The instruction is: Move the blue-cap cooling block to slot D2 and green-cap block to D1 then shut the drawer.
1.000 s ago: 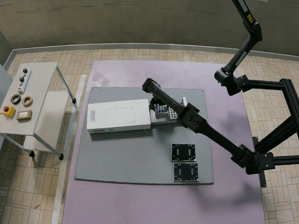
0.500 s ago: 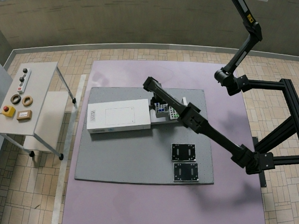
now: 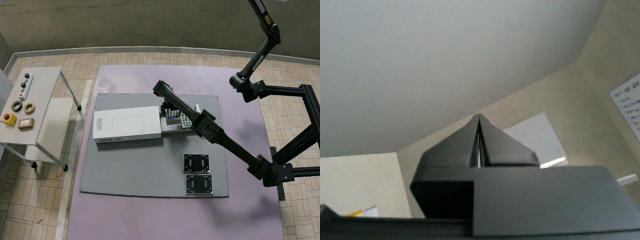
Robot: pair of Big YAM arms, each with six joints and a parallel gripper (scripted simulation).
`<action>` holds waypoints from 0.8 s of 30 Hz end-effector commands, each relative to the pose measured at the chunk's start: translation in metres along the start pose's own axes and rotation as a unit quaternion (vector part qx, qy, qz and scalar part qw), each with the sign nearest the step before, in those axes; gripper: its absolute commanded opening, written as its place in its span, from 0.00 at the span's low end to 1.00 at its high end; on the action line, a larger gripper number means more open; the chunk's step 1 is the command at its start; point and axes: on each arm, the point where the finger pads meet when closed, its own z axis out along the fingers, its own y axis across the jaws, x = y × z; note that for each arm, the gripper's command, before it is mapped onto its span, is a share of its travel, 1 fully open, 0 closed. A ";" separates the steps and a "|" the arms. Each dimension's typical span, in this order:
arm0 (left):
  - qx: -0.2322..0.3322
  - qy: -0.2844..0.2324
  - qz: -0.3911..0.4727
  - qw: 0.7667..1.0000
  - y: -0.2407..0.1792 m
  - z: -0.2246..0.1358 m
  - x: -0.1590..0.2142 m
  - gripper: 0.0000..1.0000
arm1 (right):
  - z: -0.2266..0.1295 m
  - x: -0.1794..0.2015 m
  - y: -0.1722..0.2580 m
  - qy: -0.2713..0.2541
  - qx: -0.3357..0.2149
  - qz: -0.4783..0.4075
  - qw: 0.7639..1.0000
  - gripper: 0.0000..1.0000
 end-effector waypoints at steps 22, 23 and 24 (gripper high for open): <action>0.006 -0.063 -0.179 0.982 -0.018 -0.088 0.054 0.00 | 0.001 -0.012 -0.001 -0.009 -0.001 0.000 1.000 0.00; 0.005 -0.075 -0.197 0.978 -0.017 -0.086 0.053 0.00 | 0.001 -0.012 -0.001 -0.009 -0.001 0.000 1.000 0.00; 0.007 -0.078 -0.209 0.975 -0.017 -0.083 0.053 0.00 | 0.001 -0.012 -0.001 -0.009 -0.001 0.000 1.000 0.00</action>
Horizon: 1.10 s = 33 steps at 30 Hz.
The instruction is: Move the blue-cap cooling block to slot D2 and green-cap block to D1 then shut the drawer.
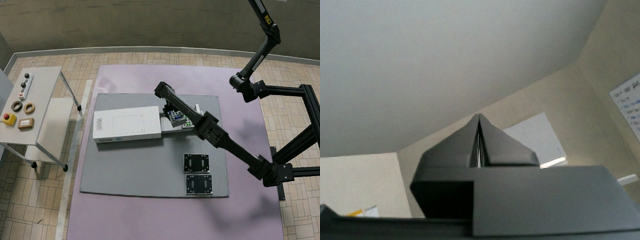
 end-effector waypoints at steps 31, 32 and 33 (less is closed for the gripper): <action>0.027 -0.169 -0.418 0.892 0.009 -0.001 0.066 0.00 | 0.001 -0.012 -0.001 -0.009 -0.001 0.000 1.000 0.00; 0.029 -0.173 -0.429 0.886 0.008 0.000 0.069 0.00 | 0.001 -0.012 -0.001 -0.009 -0.001 0.000 1.000 0.00; 0.031 -0.176 -0.441 0.880 0.008 0.001 0.072 0.00 | 0.001 -0.012 -0.001 -0.009 -0.001 0.000 1.000 0.00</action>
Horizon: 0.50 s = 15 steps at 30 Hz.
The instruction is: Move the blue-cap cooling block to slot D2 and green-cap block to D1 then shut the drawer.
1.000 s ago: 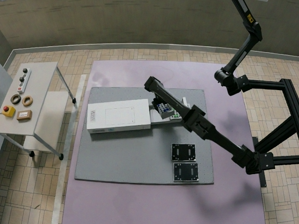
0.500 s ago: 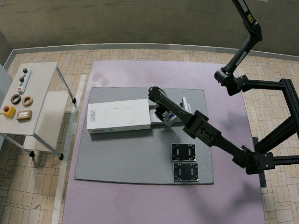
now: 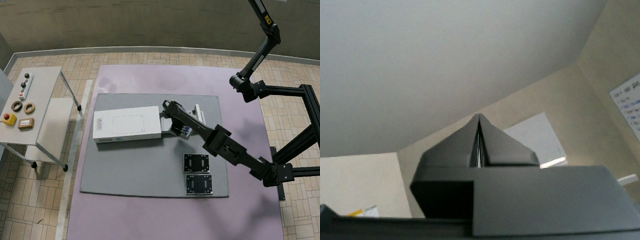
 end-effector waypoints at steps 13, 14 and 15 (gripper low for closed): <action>0.037 -0.112 -0.256 0.959 0.040 -0.045 0.014 0.00 | 0.001 -0.012 -0.001 -0.009 -0.001 0.000 1.000 0.00; 0.037 -0.112 -0.256 0.959 0.040 -0.045 0.014 0.00 | 0.001 -0.012 -0.001 -0.009 -0.001 0.000 1.000 0.00; 0.037 -0.112 -0.256 0.959 0.040 -0.045 0.014 0.00 | 0.001 -0.012 -0.001 -0.009 -0.001 0.000 1.000 0.00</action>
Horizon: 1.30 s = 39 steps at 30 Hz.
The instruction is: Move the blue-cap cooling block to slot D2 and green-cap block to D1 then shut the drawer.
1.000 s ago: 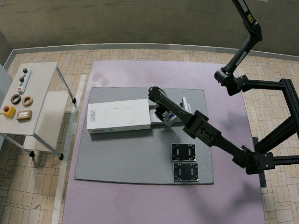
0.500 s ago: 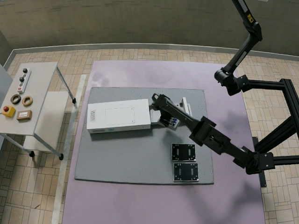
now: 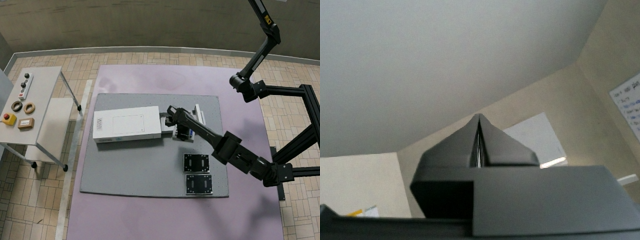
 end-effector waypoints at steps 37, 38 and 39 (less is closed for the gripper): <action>0.043 -0.074 -0.082 0.993 0.080 -0.037 0.015 0.00 | 0.001 -0.012 -0.001 -0.009 -0.001 0.000 1.000 0.00; 0.043 -0.074 -0.081 0.993 0.080 -0.040 0.016 0.00 | 0.001 -0.012 -0.001 -0.009 -0.001 0.000 1.000 0.00; 0.042 -0.071 -0.079 0.993 0.078 -0.041 0.018 0.00 | 0.001 -0.012 -0.001 -0.009 -0.001 0.000 1.000 0.00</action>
